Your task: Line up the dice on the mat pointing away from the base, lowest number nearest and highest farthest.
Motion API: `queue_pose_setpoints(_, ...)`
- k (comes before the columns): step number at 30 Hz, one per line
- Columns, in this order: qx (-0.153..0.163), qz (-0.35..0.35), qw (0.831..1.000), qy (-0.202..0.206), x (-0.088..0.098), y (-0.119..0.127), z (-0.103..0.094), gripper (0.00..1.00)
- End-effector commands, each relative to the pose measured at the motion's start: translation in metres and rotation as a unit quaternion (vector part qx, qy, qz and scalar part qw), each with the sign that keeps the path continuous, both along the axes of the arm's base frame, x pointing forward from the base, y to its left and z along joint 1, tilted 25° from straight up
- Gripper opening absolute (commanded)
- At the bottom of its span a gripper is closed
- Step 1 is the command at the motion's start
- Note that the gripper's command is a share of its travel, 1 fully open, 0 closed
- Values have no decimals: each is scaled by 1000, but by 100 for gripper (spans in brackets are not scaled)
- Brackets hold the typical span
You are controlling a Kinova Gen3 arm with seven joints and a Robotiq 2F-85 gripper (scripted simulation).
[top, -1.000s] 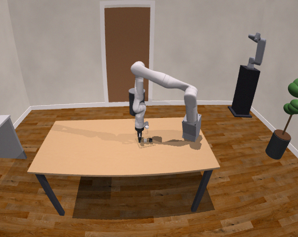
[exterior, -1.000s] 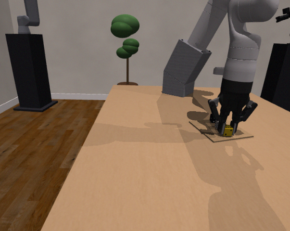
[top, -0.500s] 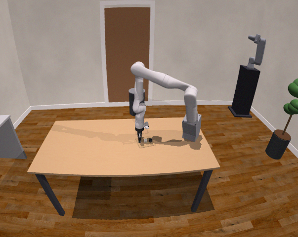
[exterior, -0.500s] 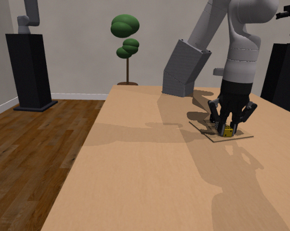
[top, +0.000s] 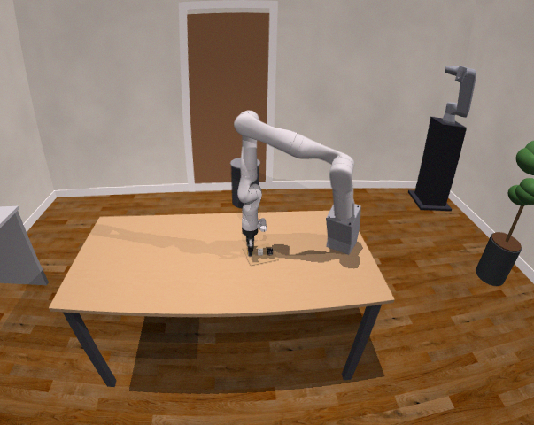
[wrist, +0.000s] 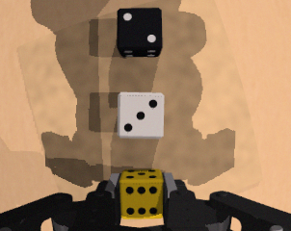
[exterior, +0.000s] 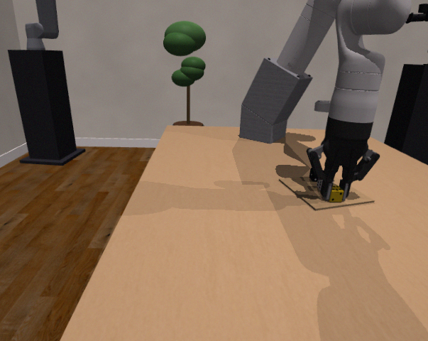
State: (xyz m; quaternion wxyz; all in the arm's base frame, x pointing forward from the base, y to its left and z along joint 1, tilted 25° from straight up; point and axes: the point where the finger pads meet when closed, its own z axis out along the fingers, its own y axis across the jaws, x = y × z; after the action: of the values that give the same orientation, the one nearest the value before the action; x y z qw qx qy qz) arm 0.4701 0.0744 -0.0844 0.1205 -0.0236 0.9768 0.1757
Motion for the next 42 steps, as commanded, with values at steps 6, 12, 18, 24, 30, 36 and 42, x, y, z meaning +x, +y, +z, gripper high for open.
queue_pose_setpoints(6,0,0,1000,-1,0,0,1,21)
queue_pose_setpoints(12,0,0,1000,-1,0,0,1,21)
queue_pose_setpoints(18,0,0,1000,-1,0,0,1,21)
queue_pose_setpoints(24,0,0,1000,-1,0,0,1,29)
queue_pose_setpoints(30,0,0,1000,-1,0,0,1,37)
queue_pose_setpoints(36,0,0,1000,-1,0,0,1,41)
queue_pose_setpoints(42,0,0,1000,-1,0,0,1,41)
